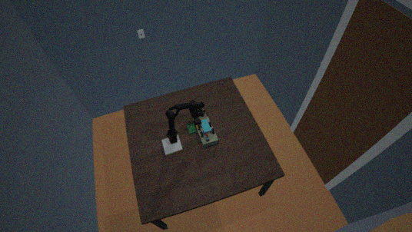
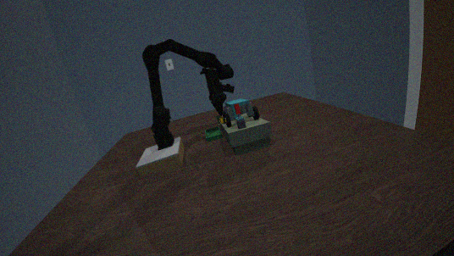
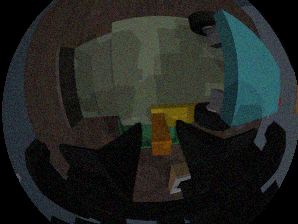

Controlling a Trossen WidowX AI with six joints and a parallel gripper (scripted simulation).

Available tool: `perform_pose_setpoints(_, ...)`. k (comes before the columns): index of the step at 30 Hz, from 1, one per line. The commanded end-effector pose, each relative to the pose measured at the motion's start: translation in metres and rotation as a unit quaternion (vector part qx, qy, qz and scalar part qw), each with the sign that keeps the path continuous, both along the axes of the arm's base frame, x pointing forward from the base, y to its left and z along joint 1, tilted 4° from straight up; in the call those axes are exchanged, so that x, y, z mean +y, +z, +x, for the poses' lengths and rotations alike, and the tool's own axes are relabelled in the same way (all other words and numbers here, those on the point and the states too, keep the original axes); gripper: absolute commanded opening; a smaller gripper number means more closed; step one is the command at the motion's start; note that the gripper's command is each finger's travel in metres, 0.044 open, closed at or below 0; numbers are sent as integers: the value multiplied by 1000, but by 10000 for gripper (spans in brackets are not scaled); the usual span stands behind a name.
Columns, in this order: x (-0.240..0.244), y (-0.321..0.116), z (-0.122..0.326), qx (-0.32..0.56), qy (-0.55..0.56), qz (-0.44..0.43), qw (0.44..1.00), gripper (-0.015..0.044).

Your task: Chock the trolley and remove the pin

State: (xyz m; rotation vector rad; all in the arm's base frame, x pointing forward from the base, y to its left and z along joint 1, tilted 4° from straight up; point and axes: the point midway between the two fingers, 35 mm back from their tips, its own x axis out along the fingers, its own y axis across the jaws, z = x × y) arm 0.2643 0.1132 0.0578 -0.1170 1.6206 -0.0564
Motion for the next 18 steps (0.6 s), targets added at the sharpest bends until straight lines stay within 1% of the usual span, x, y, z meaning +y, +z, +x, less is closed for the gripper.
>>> perform_pose_setpoints(1, 1, 6, 0, -1, -1, -1, 1000, 190)
perform_pose_setpoints(16, 7, 59, 2, -2, 0, -3, 1000, 190)
perform_pose_setpoints(18, 7, 50, 2, 0, 1, -1, 1000, 242)
